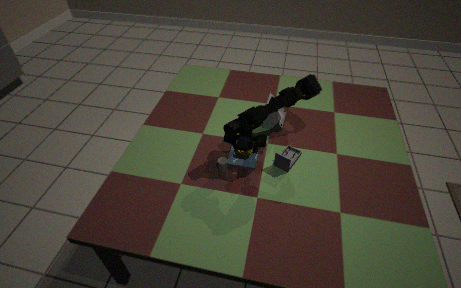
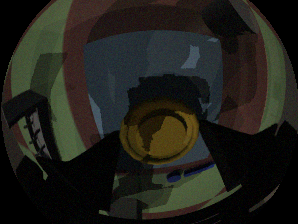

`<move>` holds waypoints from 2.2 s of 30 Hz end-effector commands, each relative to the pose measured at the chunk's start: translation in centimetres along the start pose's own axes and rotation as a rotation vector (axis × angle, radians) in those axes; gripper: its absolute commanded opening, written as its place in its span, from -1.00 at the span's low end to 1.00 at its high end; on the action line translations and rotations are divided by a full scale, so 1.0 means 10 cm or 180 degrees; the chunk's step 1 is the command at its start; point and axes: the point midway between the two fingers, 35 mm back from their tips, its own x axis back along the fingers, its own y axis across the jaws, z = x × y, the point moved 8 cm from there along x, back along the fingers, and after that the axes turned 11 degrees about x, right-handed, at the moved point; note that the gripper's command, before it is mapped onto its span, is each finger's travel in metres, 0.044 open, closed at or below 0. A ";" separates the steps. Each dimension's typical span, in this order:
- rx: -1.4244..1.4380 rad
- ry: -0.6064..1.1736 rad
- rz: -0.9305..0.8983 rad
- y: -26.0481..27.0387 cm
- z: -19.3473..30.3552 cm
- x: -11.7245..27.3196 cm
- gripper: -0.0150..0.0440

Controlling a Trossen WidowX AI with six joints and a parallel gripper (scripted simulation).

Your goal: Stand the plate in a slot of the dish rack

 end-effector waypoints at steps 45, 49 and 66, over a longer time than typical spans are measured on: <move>-0.0025 0.0000 0.0004 -0.08 -0.02 1.40 -0.49; -0.0098 -0.0001 0.0004 -0.04 -0.02 1.43 -0.49; -0.1959 -0.0047 0.0021 0.77 -0.16 1.54 -0.49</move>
